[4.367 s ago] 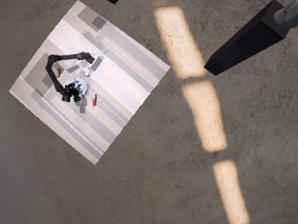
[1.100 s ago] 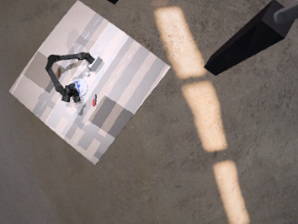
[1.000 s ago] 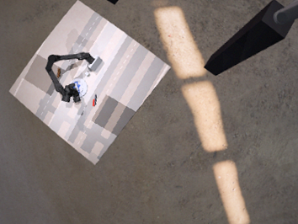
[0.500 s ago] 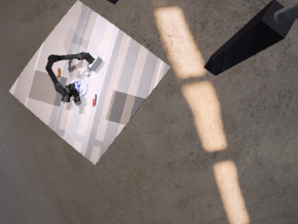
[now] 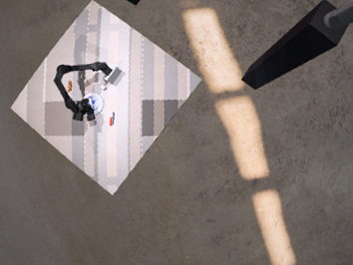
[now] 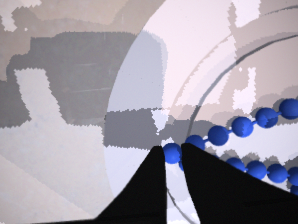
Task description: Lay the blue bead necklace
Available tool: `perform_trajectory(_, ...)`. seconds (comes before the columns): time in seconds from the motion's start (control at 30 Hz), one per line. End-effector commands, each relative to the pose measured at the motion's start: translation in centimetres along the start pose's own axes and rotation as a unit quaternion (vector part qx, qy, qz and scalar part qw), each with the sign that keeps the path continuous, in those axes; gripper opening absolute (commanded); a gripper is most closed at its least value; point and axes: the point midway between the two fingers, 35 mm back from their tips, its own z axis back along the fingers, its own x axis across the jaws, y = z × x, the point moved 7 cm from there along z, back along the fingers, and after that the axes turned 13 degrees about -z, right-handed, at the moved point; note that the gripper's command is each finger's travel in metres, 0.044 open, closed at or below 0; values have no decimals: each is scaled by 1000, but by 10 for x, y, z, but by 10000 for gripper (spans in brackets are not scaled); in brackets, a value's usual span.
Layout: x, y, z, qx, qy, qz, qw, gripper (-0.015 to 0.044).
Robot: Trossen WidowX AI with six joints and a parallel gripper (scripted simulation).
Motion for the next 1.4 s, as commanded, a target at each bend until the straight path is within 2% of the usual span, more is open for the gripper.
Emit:
perform_trajectory(0.0,-1,1,-4,3,6,4,1000,0)
perform_trajectory(0.73,-1,1,-4,3,6,4,1000,0)
perform_trajectory(1.27,-1,1,3,3,5,3,1000,420)
perform_trajectory(1.3,0,0,2,1,2,3,1000,440)
perform_trajectory(1.37,0,0,4,3,6,4,1000,440)
